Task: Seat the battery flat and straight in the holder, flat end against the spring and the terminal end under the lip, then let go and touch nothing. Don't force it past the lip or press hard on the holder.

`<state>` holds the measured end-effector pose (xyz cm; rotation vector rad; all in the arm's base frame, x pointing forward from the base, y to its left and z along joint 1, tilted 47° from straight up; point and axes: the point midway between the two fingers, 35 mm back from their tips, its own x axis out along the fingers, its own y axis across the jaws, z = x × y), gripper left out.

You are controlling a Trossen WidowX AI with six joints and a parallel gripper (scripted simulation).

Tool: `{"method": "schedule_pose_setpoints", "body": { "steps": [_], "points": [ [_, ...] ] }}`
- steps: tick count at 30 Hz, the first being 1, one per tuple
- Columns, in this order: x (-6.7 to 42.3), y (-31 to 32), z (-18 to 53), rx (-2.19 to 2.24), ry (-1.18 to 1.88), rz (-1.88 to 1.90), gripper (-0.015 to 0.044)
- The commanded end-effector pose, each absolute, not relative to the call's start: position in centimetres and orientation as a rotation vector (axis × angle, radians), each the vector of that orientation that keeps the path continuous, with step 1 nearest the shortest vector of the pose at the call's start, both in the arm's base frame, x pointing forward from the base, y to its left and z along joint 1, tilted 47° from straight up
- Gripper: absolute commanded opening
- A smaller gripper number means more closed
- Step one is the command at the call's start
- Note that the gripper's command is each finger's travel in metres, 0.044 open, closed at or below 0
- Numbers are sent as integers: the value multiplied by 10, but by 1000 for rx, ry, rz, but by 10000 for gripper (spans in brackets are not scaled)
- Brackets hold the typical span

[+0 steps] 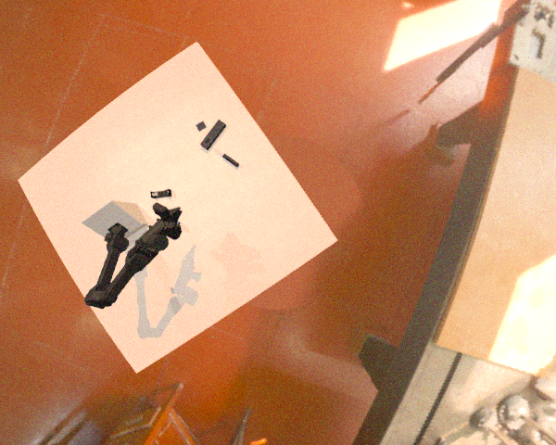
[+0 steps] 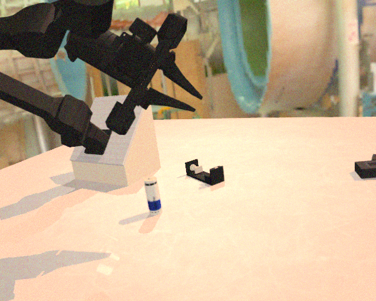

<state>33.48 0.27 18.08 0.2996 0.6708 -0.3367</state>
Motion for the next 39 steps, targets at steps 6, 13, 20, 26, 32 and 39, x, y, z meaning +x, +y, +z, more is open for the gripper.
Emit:
{"method": "schedule_pose_setpoints", "body": {
  "steps": [6,13,20,26,32,39],
  "points": [
    [278,-8,108,23,1104,-1029,0],
    [274,-10,110,-53,1105,-1102,0],
    [274,-10,110,-53,1105,-1102,0],
    [277,-29,90,-51,1106,-1098,0],
    [275,-65,59,-54,1103,-1102,0],
    [273,-70,57,-55,1102,-1103,0]
  ]
}}
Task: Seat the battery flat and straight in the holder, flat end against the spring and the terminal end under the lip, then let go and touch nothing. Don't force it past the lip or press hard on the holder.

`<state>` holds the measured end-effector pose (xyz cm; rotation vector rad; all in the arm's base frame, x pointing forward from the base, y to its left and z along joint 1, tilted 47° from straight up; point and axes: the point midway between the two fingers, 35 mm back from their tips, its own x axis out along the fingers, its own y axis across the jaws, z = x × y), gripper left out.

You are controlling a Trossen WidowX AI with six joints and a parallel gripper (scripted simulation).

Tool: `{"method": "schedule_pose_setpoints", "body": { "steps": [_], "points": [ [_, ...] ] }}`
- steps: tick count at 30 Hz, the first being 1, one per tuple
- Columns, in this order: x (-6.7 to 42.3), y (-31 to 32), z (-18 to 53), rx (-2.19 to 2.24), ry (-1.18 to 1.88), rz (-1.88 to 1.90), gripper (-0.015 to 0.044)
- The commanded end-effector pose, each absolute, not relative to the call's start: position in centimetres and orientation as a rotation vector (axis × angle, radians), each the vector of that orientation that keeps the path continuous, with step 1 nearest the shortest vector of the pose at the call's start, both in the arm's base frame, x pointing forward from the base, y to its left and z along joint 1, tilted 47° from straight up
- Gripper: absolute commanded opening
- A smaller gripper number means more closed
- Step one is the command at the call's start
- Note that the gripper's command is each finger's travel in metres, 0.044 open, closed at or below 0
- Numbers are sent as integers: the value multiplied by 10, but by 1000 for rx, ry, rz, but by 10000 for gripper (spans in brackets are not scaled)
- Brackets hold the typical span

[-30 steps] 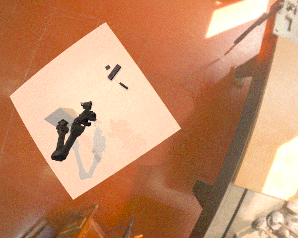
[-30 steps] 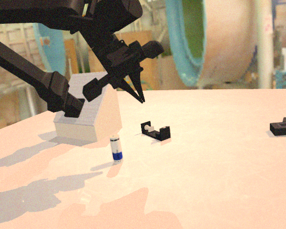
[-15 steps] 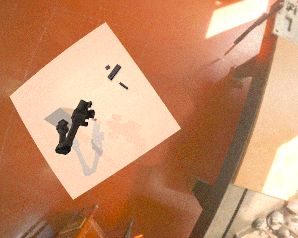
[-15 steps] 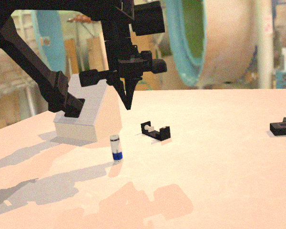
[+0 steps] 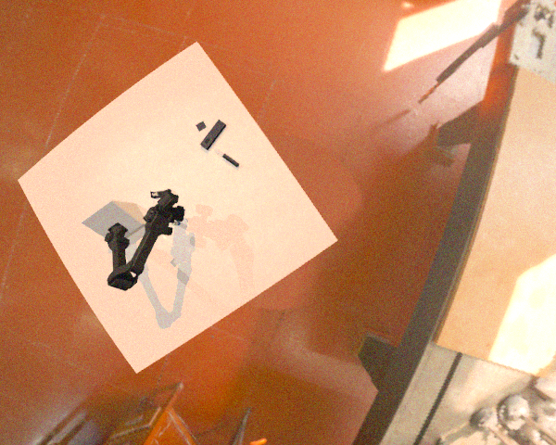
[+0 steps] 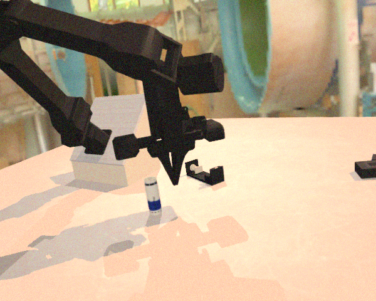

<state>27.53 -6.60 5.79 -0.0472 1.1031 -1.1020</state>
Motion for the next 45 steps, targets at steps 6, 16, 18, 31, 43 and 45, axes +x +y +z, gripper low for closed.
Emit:
{"method": "schedule_pose_setpoints", "body": {
  "steps": [6,16,18,31,43,45],
  "points": [
    [267,-75,63,-55,1103,-1103,0],
    [256,-84,73,-55,1103,-1103,0],
    [254,-85,75,-55,1103,-1103,0],
    [239,-96,85,-56,1103,-1103,0],
    [229,-102,91,-57,1103,-1105,0],
    [229,-102,91,-57,1103,-1105,0]
  ]
}}
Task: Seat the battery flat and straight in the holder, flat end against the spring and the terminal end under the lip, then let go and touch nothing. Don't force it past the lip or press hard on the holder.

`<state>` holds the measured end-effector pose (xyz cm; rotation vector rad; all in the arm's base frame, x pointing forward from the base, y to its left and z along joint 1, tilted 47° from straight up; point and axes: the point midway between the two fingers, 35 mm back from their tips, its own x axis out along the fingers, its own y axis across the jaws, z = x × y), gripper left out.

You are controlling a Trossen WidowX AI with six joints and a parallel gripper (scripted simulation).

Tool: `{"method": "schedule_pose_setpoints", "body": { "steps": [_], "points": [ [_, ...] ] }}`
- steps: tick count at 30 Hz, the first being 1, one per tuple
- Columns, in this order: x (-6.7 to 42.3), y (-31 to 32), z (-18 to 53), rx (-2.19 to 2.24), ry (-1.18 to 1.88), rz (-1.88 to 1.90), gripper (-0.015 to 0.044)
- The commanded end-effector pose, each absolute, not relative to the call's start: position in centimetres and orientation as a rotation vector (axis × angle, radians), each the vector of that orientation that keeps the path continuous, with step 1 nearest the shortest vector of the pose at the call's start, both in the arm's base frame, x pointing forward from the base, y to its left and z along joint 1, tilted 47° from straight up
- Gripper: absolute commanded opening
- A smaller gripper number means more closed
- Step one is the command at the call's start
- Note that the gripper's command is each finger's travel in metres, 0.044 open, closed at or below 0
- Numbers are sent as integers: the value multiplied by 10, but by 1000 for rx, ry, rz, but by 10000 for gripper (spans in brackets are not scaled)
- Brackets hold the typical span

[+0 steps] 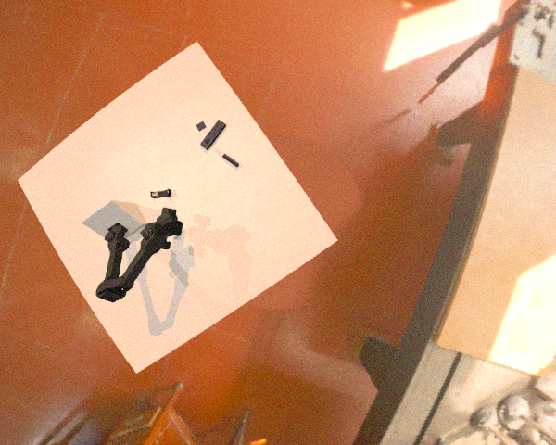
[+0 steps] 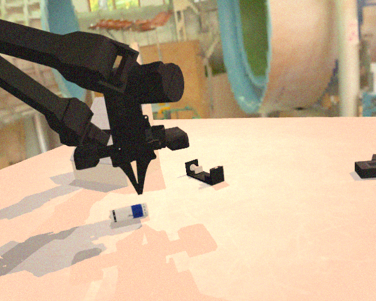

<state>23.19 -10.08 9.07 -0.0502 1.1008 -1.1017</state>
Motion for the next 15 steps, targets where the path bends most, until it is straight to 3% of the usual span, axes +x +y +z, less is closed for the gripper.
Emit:
{"method": "schedule_pose_setpoints", "body": {
  "steps": [1,15],
  "points": [
    [232,-100,92,-50,1101,-1101,0],
    [228,-43,145,-56,1106,-1103,0]
  ]
}}
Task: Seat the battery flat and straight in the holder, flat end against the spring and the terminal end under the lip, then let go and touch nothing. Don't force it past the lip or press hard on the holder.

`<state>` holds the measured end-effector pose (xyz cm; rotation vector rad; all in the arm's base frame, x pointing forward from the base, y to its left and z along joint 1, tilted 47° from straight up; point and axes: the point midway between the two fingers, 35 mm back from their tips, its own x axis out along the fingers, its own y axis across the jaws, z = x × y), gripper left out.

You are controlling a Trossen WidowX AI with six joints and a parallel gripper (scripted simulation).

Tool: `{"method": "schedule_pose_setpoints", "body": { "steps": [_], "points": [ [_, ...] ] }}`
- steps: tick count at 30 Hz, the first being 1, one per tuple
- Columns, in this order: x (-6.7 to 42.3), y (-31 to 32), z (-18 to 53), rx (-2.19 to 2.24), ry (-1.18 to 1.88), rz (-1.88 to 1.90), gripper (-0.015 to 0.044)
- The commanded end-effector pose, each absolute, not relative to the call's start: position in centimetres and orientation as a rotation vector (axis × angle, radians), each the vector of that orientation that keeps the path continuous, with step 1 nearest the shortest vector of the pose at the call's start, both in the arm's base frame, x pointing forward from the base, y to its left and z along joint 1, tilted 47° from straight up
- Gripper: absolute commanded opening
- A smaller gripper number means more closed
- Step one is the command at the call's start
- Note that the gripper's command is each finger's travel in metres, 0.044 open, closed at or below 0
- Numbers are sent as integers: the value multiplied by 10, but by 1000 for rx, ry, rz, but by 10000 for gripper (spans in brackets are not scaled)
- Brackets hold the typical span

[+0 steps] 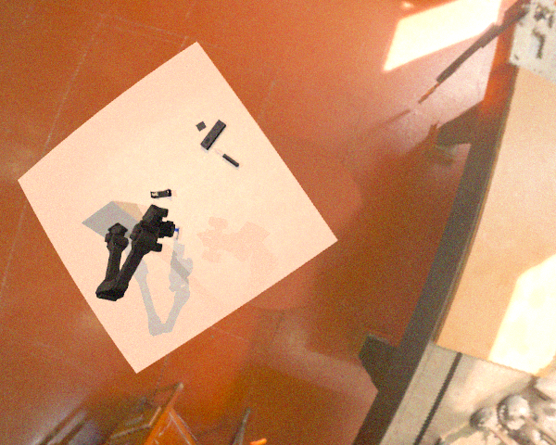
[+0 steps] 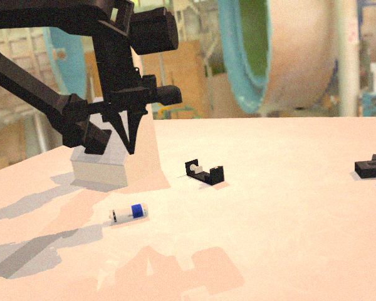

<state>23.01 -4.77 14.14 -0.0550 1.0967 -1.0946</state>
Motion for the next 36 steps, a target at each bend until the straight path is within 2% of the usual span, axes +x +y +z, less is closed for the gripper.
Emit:
{"method": "schedule_pose_setpoints", "body": {
  "steps": [1,9,12,18,24,36],
  "points": [
    [228,-43,145,-56,1106,-1103,0],
    [228,-45,144,-59,1102,-1101,0],
    [227,-52,140,82,1003,-1193,79],
    [222,-80,124,663,524,-1509,236],
    [214,-104,111,1148,12,-1684,237],
    [214,-105,110,1162,-5,-1687,237]
  ]
}}
